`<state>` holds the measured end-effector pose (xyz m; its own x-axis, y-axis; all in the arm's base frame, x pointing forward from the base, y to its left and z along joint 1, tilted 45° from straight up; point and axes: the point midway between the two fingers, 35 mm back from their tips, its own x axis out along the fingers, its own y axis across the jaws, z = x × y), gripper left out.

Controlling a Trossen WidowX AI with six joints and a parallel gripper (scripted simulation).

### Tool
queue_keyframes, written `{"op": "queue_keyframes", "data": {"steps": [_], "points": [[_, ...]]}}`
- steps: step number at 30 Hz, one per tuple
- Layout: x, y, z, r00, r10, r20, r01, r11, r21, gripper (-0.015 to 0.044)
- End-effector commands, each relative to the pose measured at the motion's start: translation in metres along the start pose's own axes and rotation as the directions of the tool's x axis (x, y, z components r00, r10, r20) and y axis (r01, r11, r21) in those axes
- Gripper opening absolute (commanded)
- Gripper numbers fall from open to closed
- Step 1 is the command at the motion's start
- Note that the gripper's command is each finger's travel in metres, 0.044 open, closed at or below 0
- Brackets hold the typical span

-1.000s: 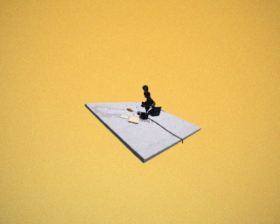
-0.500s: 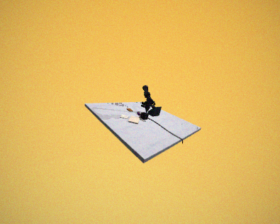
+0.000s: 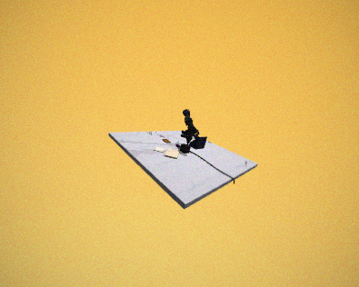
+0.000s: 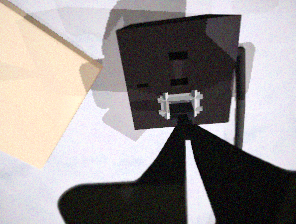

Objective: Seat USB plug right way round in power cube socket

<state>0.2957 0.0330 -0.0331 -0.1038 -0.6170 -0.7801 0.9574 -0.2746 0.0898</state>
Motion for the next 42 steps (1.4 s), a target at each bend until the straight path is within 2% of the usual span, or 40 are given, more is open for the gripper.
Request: {"op": "queue_keyframes", "data": {"steps": [1, 28, 32, 42], "points": [[0.0027, 0.0003, 0.0014, 1.0, -0.003, 0.005, 0.003, 1.0, -0.001, 0.0], [0.0027, 0.0003, 0.0014, 1.0, -0.003, 0.005, 0.003, 1.0, -0.001, 0.0], [0.0003, 0.0001, -0.0002, 1.0, 0.001, -0.001, -0.001, 1.0, 0.0, 0.0095], [0.0003, 0.0001, -0.0002, 1.0, 0.001, -0.001, -0.001, 1.0, 0.0, 0.0095]]}}
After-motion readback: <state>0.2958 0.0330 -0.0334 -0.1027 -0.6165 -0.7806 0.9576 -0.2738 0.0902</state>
